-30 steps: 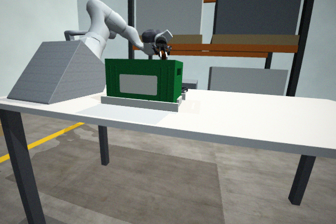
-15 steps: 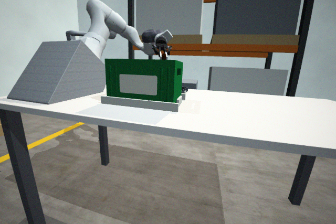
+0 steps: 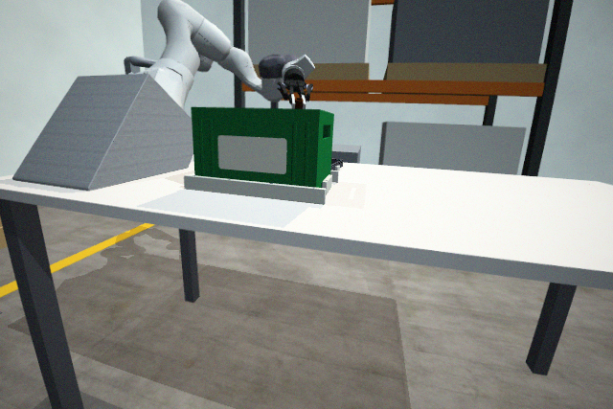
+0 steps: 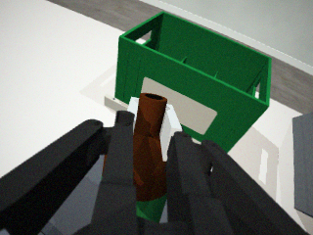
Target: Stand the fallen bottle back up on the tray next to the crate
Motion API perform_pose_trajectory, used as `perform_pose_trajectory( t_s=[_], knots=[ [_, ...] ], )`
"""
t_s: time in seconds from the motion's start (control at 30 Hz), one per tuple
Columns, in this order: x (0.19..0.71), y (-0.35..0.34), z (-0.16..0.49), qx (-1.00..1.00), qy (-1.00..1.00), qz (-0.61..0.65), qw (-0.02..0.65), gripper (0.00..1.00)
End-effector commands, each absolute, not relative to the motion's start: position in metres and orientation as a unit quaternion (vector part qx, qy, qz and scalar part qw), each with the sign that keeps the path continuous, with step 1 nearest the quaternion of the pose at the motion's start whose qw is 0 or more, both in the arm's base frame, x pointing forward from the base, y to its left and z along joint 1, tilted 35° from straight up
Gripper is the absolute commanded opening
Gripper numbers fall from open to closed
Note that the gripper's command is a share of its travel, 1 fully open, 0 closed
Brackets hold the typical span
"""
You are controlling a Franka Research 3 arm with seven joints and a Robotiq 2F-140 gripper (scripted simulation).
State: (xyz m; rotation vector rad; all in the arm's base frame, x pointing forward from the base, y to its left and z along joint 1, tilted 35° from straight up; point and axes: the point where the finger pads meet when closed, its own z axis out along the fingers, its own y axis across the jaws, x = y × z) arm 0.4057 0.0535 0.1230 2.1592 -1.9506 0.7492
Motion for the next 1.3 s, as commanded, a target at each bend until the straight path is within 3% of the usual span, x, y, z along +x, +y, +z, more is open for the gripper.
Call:
perform_pose_trajectory(
  t_s=[0.0, 1.27],
  knots=[
    [0.4058, 0.0525, 0.1237, 0.713, -0.65, 0.253, 0.072, 0.0],
    [0.4052, 0.0551, 0.1226, 0.691, -0.642, 0.309, 0.123, 0.0]
  ],
)
